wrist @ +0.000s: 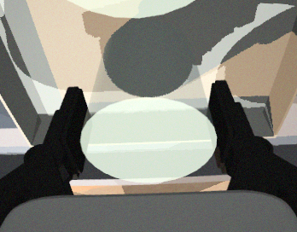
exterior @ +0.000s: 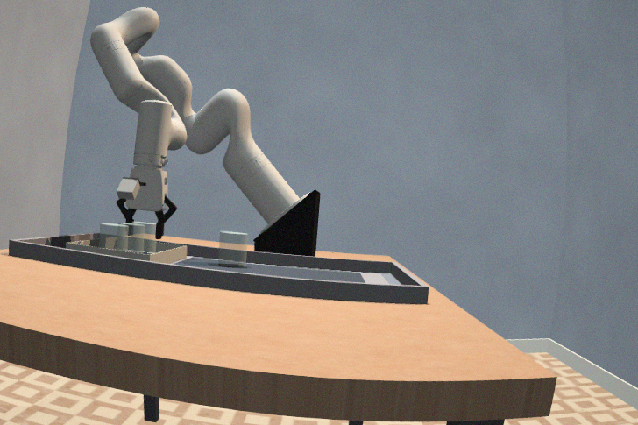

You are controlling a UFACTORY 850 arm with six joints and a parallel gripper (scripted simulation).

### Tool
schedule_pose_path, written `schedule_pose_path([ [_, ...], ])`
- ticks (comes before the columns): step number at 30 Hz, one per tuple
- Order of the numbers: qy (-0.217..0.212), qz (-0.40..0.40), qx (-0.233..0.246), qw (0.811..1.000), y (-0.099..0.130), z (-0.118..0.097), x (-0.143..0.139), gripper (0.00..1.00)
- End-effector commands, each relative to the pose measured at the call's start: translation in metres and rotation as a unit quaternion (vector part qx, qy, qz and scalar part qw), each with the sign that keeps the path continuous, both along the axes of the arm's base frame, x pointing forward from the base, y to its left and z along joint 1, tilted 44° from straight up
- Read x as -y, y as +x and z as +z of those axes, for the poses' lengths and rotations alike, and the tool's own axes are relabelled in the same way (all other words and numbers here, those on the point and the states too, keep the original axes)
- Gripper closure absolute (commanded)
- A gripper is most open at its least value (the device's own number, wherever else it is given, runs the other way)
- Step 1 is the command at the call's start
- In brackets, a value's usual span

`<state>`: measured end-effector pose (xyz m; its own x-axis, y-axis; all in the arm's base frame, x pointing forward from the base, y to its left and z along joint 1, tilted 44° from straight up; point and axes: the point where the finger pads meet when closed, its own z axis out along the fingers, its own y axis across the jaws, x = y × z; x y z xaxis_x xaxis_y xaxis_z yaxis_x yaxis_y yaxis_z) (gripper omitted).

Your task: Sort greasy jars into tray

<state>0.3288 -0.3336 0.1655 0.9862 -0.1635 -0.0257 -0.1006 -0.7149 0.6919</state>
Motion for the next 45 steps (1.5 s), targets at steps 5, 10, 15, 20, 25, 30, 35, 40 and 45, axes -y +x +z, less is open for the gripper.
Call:
schedule_pose_path([
  [5,0.000,0.000,0.000,1.000,0.000,0.000,0.000,0.00],
  [10,0.000,0.000,0.000,1.000,0.000,0.000,0.000,0.00],
  [15,0.000,0.000,0.000,1.000,0.000,0.000,0.000,0.00],
  [20,0.000,0.000,0.000,1.000,0.002,0.009,-0.008,0.00],
  [25,0.000,0.000,0.000,1.000,0.004,0.023,-0.021,0.00],
  [30,0.000,0.000,0.000,1.000,0.007,0.034,-0.032,0.00],
  [35,0.000,0.000,0.000,1.000,0.009,0.045,-0.042,0.00],
  [40,0.000,0.000,0.000,1.000,0.011,0.059,-0.055,0.00],
  [45,0.000,0.000,0.000,1.000,0.014,0.073,-0.069,0.00],
])
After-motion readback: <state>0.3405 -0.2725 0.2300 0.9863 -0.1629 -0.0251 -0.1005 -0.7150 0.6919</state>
